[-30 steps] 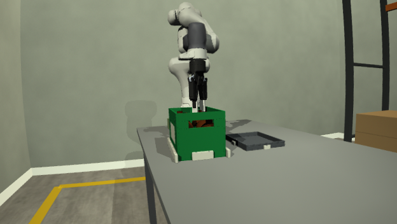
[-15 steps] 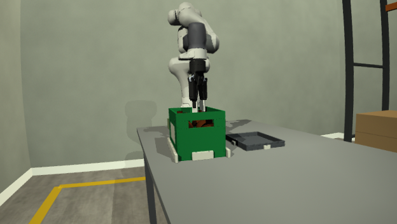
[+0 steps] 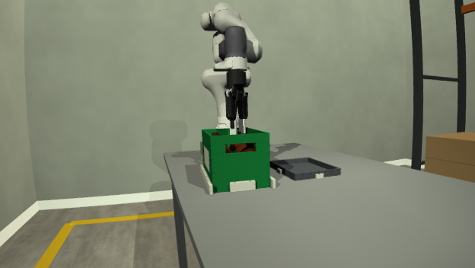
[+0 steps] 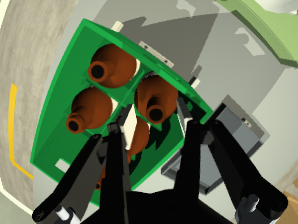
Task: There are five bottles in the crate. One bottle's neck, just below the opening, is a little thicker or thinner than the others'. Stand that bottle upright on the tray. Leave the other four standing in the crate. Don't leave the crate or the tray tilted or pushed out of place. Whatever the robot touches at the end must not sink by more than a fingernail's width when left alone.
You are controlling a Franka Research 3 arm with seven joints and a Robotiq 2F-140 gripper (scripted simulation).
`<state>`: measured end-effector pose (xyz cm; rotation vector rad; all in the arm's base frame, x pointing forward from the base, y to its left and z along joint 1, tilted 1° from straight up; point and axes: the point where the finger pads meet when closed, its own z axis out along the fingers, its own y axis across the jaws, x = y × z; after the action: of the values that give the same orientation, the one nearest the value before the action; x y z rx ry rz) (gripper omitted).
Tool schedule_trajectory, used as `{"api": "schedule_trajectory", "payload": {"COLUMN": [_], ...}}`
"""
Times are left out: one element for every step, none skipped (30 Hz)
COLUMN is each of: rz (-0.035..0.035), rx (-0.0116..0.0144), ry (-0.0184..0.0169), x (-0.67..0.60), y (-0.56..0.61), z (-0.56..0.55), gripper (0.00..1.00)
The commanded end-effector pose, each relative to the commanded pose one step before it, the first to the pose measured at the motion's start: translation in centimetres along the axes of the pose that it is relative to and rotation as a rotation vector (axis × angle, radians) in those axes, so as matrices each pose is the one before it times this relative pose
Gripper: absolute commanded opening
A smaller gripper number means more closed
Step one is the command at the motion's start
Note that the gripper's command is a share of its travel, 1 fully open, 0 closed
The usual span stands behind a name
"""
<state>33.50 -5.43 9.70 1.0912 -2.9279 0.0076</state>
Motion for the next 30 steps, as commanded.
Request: {"api": "schedule_trajectory", "payload": {"rz": [0.00013,0.0,0.0,0.0,0.0,0.0,0.0,0.0,0.0,0.0,0.0,0.0,0.0,0.0,0.0,0.0,0.0,0.0,0.0,0.0,0.0,0.0,0.0,0.0,0.0,0.0,0.0,0.0,0.0,0.0], "rx": [-0.00203,0.0,0.0,0.0,0.0,0.0,0.0,0.0,0.0,0.0,0.0,0.0,0.0,0.0,0.0,0.0,0.0,0.0,0.0,0.0,0.0,0.0,0.0,0.0,0.0,0.0,0.0,0.0,0.0,0.0], "ry": [0.00258,0.0,0.0,0.0,0.0,0.0,0.0,0.0,0.0,0.0,0.0,0.0,0.0,0.0,0.0,0.0,0.0,0.0,0.0,0.0,0.0,0.0,0.0,0.0,0.0,0.0,0.0,0.0,0.0,0.0], "x": [0.12,0.0,0.0,0.0,0.0,0.0,0.0,0.001,-0.001,0.0,0.0,0.0,0.0,0.0,0.0,0.0,0.0,0.0,0.0,0.0,0.0,0.0,0.0,0.001,-0.001,0.001,-0.001,0.0,0.0,0.0], "y": [0.01,0.0,0.0,0.0,0.0,0.0,0.0,0.001,-0.001,0.0,0.0,0.0,0.0,0.0,0.0,0.0,0.0,0.0,-0.001,0.0,0.0,0.0,0.0,0.001,-0.001,0.001,-0.001,0.0,0.0,0.0], "z": [-0.254,-0.176,-0.2,-0.221,-0.243,-0.264,-0.285,-0.303,-0.324,-0.34,-0.354,-0.367,-0.371,-0.372,-0.371,-0.366,0.0,0.0,-0.359,-0.348,-0.334,-0.319,-0.3,-0.279,-0.256,-0.231,-0.206,-0.179,-0.152,-0.125], "gripper": [0.44,0.44,0.44,0.44,0.44,0.44,0.44,0.44,0.44,0.44,0.44,0.44,0.44,0.44,0.44,0.44,0.44,0.44,0.44,0.44,0.44,0.44,0.44,0.44,0.44,0.44,0.44,0.44,0.44,0.44]}}
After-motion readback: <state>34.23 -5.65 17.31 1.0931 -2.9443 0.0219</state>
